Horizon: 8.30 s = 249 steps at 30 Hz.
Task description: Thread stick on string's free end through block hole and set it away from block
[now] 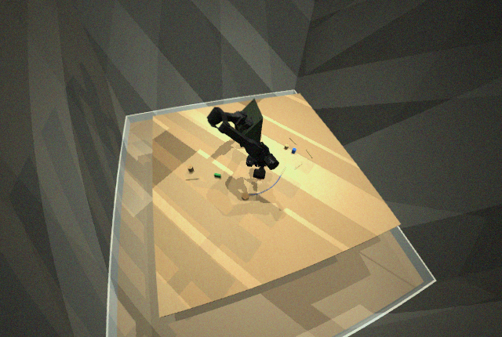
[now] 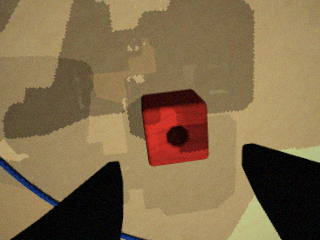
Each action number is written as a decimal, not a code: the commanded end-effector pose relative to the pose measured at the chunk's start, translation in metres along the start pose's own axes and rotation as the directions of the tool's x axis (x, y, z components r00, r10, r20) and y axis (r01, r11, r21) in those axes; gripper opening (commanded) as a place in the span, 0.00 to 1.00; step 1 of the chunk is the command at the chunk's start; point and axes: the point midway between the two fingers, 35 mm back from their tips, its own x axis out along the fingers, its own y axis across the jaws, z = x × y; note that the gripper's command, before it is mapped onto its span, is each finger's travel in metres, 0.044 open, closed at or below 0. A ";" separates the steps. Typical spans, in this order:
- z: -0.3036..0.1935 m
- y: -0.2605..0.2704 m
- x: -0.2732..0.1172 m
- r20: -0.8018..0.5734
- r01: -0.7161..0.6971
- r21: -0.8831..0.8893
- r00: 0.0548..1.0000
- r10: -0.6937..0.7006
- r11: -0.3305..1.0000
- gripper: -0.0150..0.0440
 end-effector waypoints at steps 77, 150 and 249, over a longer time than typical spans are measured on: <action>0.010 -0.003 0.027 -0.136 0.033 -0.001 0.990 -0.032 0.999 0.25; 0.084 0.000 -0.005 -0.764 0.012 -0.022 0.645 -0.025 1.000 0.67; 0.031 -0.003 -0.004 0.004 -0.002 0.327 1.000 -0.001 -0.945 0.62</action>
